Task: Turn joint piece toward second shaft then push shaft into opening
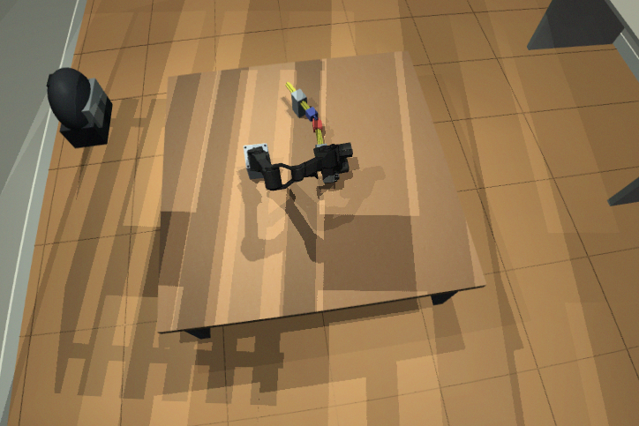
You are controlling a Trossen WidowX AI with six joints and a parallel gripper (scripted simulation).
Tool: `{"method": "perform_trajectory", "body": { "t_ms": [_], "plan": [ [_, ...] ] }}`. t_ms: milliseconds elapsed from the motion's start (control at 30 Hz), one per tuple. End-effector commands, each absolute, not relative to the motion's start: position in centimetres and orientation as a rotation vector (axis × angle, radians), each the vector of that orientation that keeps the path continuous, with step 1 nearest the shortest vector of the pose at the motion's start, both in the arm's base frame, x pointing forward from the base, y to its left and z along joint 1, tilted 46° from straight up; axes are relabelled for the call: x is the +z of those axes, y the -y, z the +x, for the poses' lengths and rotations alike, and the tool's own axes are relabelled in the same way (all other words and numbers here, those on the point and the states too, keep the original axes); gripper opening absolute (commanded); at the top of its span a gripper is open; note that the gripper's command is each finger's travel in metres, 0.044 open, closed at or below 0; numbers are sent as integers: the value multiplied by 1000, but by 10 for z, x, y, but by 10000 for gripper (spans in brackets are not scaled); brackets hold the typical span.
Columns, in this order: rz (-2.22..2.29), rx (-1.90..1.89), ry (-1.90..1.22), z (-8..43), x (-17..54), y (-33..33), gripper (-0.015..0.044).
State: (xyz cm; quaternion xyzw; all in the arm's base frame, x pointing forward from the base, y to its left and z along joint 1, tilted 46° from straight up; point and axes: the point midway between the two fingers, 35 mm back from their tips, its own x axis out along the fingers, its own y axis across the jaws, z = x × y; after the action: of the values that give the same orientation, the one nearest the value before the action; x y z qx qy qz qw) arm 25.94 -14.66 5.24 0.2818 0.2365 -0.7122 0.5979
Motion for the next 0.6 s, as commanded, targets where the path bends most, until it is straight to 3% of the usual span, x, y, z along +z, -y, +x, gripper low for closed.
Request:
{"method": "perform_trajectory", "body": {
  "t_ms": [0,67,567],
  "plan": [
    [654,-1651,-550,259,52,146,408],
    [654,-1651,-550,259,52,146,440],
    [659,-1650,-557,263,72,125,440]
  ]
}}
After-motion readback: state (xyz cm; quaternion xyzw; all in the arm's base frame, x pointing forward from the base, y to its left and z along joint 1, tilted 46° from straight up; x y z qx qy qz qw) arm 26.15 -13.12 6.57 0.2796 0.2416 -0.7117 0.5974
